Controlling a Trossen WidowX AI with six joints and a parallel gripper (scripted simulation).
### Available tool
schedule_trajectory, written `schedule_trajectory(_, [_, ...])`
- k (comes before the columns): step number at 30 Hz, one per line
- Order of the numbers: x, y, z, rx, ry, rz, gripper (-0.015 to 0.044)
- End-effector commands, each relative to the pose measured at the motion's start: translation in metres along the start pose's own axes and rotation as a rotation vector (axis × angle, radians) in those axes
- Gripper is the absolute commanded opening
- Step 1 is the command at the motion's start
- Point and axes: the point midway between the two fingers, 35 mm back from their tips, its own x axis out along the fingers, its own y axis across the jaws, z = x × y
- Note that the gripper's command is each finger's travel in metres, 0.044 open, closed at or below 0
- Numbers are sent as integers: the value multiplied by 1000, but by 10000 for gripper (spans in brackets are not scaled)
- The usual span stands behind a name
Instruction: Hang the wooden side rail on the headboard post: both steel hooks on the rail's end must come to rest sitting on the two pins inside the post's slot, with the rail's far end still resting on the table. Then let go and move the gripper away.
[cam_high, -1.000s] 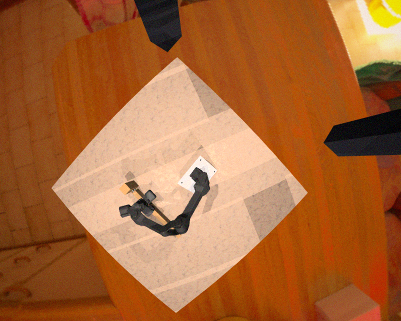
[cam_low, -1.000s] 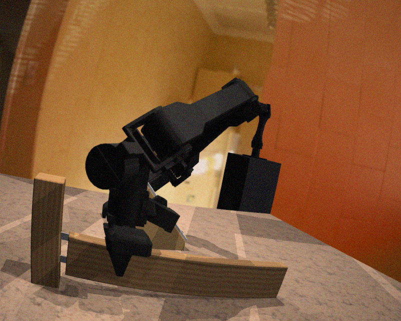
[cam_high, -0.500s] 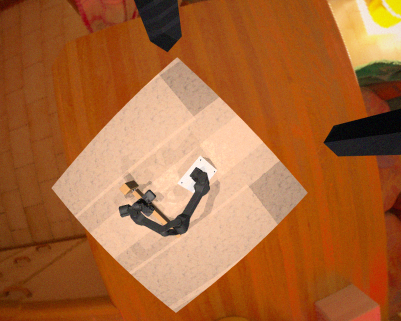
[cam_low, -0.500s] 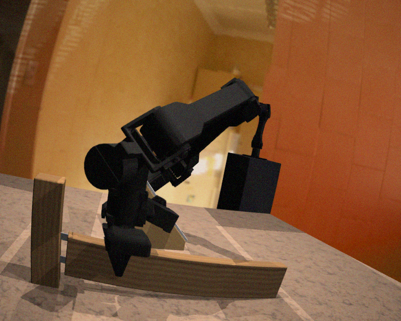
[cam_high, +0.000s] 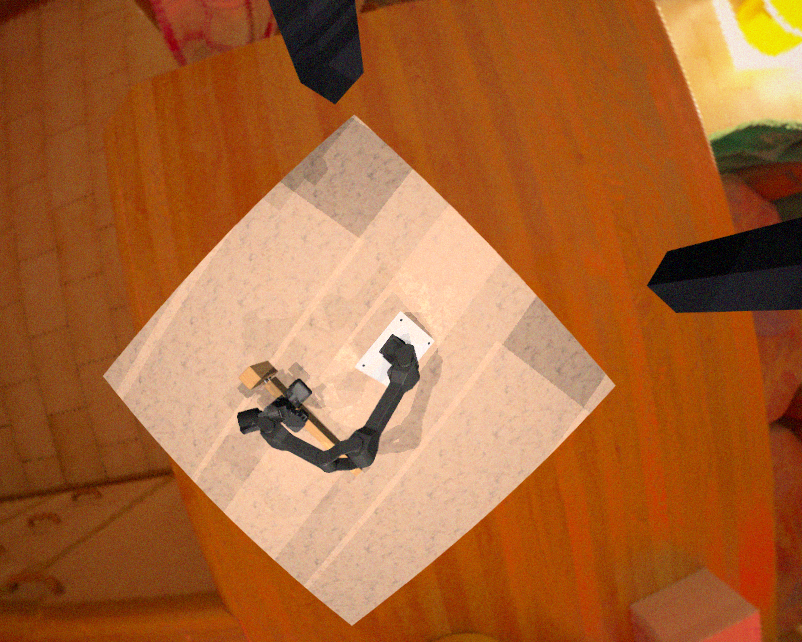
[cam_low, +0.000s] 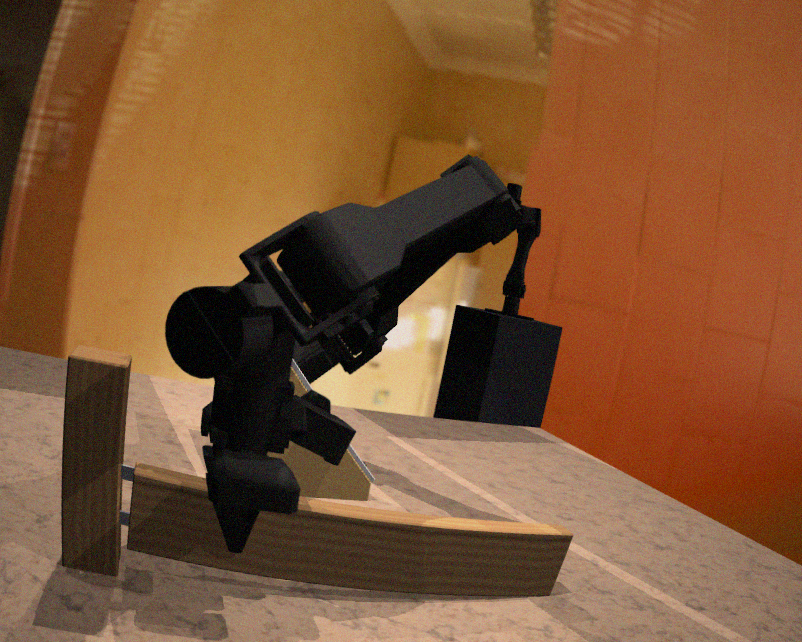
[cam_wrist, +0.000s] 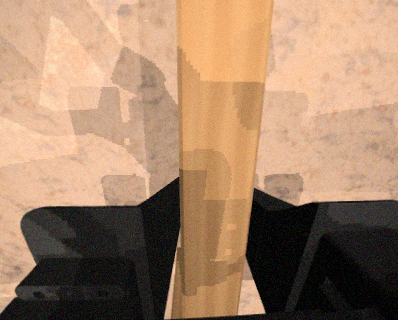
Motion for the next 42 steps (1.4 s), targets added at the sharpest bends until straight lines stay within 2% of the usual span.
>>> schedule_trajectory(1, [-3,-1,-2,-2,3,-6,0])
schedule_trajectory(42, [-3,0,-7,-2,3,-6,0])
